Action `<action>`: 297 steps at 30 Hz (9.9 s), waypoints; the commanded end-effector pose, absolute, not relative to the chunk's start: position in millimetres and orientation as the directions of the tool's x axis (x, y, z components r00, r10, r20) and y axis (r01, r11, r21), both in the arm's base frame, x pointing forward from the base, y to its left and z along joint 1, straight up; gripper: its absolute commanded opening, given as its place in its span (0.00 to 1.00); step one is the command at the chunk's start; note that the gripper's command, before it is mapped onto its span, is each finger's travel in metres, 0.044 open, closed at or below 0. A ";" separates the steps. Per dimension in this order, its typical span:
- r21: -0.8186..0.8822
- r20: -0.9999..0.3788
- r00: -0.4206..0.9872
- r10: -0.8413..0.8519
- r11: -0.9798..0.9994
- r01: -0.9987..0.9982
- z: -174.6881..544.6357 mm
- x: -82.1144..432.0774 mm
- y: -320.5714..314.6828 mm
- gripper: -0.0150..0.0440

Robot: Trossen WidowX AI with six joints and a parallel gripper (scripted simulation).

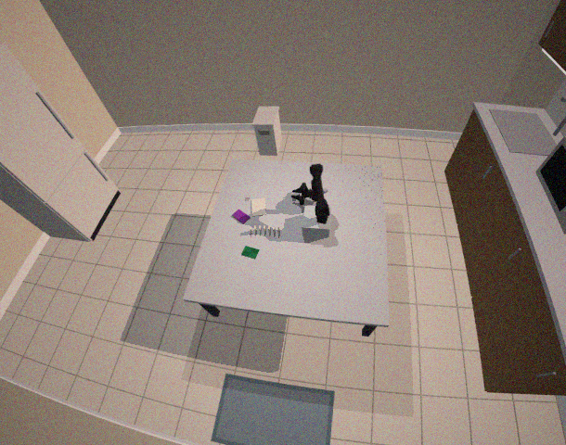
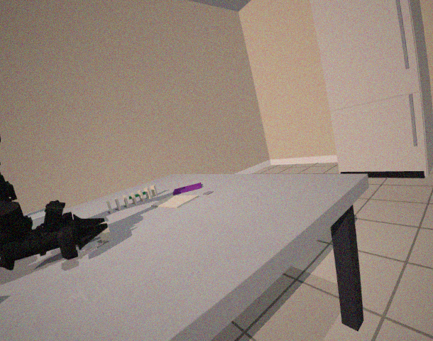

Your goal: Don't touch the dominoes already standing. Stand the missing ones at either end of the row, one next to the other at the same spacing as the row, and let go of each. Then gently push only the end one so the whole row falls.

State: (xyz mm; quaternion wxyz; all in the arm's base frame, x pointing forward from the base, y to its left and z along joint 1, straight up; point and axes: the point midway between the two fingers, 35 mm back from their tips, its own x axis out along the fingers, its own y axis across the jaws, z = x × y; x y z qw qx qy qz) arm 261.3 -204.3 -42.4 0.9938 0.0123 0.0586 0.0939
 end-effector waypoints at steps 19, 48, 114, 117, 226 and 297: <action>-0.040 -0.171 0.973 0.156 0.985 -0.165 5.6 281.9 -216.3 1.00; -0.132 -0.991 0.132 -0.020 -0.043 -0.990 39.4 304.6 -201.9 1.00; -0.019 -1.000 0.023 -0.020 -0.186 -0.982 8.2 292.4 -201.7 0.44; -0.021 -0.999 0.025 -0.020 -0.183 -0.983 61.4 292.1 -200.9 0.44; 0.004 -1.000 0.020 0.007 0.984 -0.176 -9.3 255.6 127.8 1.00; 0.240 -0.971 -0.237 -0.039 -0.171 -0.956 35.5 222.7 120.8 0.25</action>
